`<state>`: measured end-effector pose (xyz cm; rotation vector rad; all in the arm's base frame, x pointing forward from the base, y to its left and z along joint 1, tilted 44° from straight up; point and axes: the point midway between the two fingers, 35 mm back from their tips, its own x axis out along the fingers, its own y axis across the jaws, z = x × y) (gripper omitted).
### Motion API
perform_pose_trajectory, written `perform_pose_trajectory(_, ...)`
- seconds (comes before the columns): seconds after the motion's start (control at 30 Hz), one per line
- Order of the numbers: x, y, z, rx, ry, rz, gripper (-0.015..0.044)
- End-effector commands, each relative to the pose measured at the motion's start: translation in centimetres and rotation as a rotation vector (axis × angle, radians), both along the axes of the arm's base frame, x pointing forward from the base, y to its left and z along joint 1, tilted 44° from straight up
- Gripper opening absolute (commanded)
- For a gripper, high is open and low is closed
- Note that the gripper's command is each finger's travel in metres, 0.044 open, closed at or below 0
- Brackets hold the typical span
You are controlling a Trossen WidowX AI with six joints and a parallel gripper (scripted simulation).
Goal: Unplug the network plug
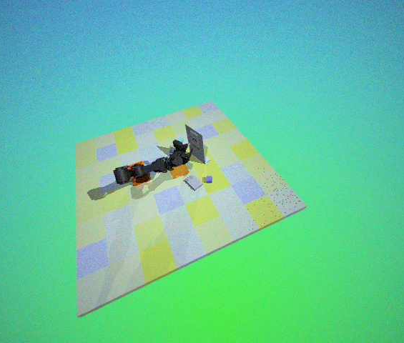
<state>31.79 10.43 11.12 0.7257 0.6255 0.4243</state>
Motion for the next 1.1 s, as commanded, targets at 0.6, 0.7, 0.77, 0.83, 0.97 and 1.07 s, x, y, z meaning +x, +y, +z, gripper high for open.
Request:
perform_pose_trajectory(0.6, -0.9, -0.4, 0.3, -0.001, -0.002, 0.007, 0.0)
perform_pose_trajectory(0.7, -1.0, -0.5, 0.3, -0.001, -0.002, 0.007, 0.0)
perform_pose_trajectory(0.77, -1.1, -0.5, 0.4, -0.001, -0.002, 0.007, 0.0)
perform_pose_trajectory(0.83, -1.2, -0.5, 0.4, -0.001, -0.002, 0.007, 0.0)
perform_pose_trajectory(0.97, -1.0, -0.5, 0.4, -0.001, 0.001, 0.0, 0.0)
perform_pose_trajectory(1.07, -1.3, 0.1, 1.0, -0.001, 0.001, 0.001, 0.0)
